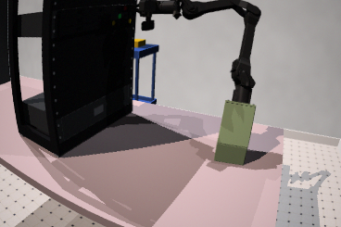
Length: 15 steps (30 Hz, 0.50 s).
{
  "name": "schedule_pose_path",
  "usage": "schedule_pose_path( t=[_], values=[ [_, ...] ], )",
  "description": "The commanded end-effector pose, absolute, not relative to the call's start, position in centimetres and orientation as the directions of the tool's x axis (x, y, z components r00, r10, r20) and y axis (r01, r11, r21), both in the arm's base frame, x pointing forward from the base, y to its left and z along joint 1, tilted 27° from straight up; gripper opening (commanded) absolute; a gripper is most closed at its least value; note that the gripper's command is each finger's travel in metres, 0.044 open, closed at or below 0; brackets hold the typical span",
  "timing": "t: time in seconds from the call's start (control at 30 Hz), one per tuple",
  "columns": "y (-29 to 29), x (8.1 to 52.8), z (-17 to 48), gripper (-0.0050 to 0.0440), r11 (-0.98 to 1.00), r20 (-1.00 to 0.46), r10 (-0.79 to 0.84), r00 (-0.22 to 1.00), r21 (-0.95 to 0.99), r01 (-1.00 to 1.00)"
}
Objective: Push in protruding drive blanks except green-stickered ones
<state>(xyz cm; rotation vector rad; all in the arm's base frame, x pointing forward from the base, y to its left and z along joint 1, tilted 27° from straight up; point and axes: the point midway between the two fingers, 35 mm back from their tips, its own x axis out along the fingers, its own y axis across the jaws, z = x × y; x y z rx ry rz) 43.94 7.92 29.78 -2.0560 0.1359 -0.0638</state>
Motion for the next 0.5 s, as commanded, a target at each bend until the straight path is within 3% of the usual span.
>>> schedule_pose_path(
  t=[0.0, 0.47],
  values=[
    [8.1, 43.95, 32.2, 0.0, -0.446, 0.042, -0.113, 0.993, -0.895, -0.013],
    [8.09, 44.24, 32.46, 0.0, -0.446, 0.042, -0.113, 0.993, -0.895, -0.013]
  ],
)
